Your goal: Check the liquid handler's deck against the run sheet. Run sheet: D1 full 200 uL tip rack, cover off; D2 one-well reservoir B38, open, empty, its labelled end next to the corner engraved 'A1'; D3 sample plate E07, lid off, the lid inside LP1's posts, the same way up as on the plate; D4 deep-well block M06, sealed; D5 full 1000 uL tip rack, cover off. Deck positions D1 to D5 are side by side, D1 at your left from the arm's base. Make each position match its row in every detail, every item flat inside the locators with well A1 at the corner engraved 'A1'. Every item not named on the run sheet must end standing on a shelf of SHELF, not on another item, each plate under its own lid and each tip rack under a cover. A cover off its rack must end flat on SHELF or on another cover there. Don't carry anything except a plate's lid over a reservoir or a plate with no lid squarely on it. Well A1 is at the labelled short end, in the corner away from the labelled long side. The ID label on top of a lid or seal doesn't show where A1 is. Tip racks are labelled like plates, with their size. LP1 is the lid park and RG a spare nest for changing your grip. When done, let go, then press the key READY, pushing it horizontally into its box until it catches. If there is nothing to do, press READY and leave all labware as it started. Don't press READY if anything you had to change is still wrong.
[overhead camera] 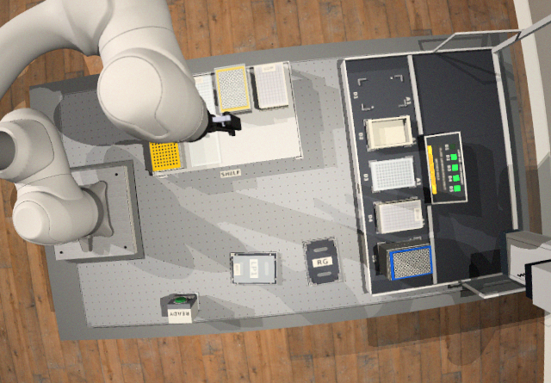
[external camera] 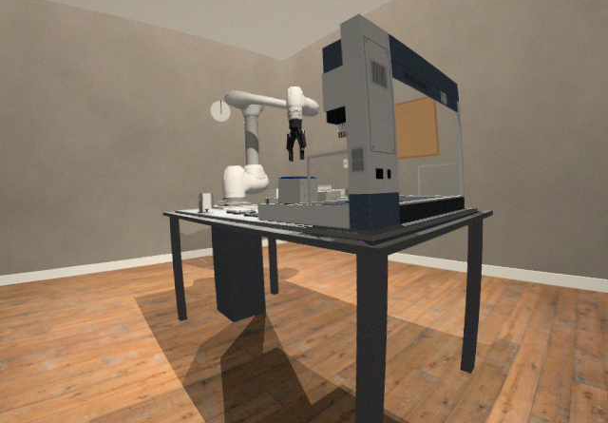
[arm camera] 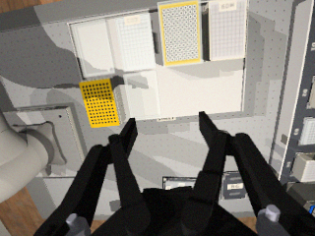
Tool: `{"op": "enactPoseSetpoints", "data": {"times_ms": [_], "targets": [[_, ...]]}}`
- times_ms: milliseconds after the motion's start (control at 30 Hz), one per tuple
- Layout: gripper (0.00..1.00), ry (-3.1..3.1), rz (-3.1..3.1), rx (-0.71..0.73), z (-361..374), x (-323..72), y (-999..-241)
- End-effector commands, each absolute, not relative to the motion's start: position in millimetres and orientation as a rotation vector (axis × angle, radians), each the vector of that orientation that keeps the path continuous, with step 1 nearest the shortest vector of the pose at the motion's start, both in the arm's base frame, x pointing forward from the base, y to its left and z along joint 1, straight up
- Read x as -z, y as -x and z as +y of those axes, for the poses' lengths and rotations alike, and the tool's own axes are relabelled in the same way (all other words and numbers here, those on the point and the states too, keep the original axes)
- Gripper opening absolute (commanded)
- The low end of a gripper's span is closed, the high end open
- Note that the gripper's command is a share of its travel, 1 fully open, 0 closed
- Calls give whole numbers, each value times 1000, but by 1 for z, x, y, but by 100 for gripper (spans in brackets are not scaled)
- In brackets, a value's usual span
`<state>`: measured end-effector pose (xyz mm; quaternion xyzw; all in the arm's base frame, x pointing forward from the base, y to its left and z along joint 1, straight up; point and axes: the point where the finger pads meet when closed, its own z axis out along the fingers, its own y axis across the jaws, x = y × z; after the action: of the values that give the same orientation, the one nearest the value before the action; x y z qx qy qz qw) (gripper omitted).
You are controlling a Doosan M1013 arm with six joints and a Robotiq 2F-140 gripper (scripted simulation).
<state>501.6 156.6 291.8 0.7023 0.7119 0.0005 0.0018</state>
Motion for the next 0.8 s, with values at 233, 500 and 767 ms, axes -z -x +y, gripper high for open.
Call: {"op": "enactPoseSetpoints", "data": {"times_ms": [233,500,767], "targets": [[67,-2204,2234,-3,156,-292,-540],[67,-2204,2234,-3,156,-292,-580],[67,-2204,2234,-4,156,-292,-610]]}}
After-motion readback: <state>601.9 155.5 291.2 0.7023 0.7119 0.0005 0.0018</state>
